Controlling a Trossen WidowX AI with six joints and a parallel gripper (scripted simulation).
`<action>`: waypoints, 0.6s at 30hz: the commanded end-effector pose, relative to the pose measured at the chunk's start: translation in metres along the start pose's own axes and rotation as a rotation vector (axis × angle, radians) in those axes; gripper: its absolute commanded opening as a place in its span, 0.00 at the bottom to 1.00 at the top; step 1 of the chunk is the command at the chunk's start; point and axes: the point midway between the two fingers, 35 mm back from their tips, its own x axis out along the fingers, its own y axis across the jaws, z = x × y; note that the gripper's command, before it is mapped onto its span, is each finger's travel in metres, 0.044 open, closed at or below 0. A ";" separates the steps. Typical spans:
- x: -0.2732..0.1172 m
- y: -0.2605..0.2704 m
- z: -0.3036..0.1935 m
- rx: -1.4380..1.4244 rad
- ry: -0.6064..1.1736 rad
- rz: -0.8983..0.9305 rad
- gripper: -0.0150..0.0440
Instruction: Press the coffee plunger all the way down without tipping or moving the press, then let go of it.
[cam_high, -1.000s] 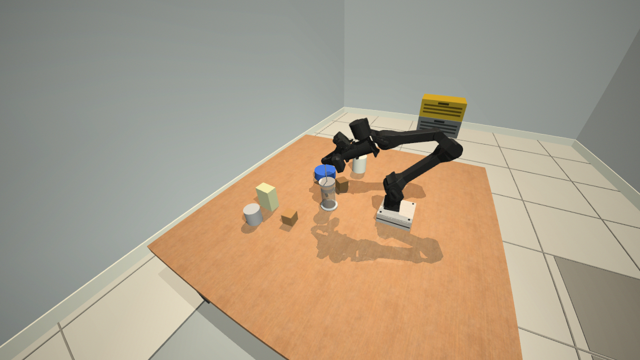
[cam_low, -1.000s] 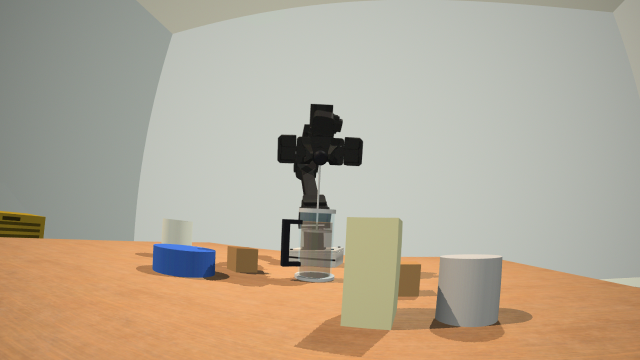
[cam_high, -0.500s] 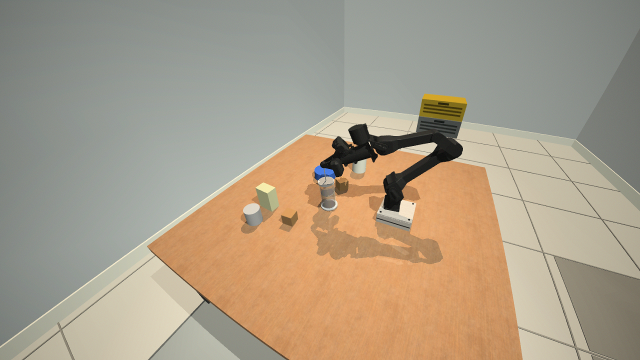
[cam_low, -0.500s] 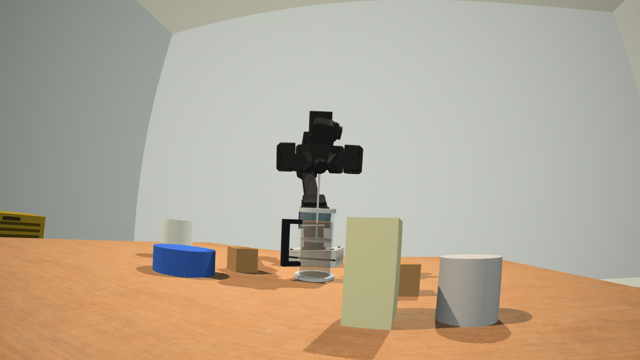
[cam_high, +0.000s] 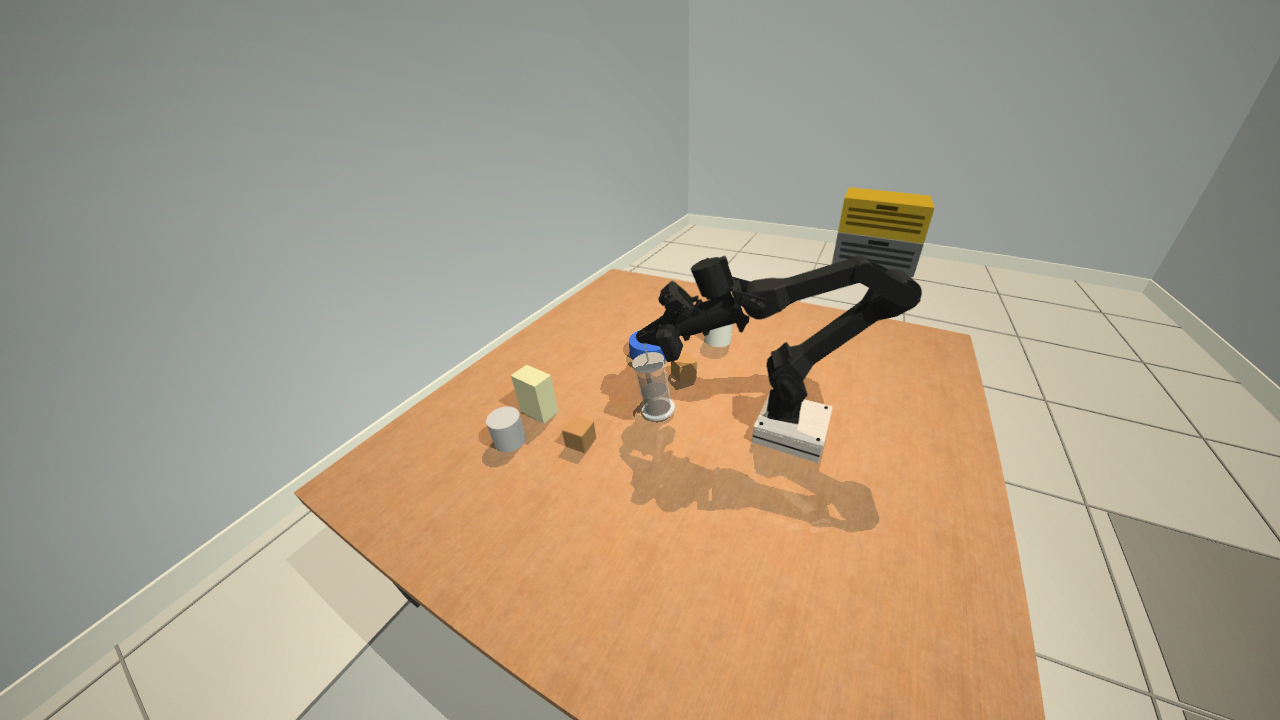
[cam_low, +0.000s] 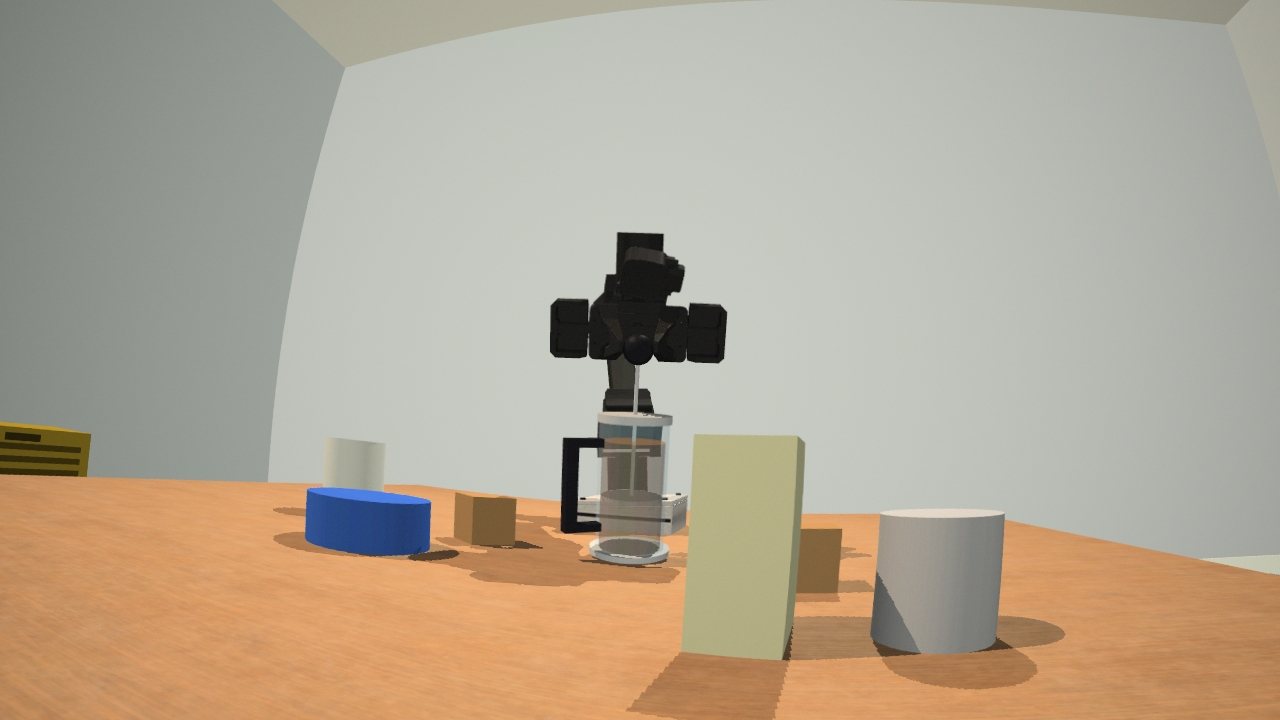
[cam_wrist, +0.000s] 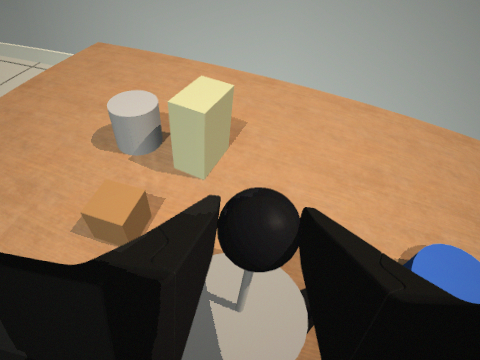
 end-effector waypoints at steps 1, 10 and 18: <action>0.010 0.000 -0.032 -0.018 0.101 -0.001 0.45; 0.013 0.000 -0.029 -0.018 0.101 -0.001 0.45; 0.016 0.000 -0.027 -0.018 0.101 -0.002 0.45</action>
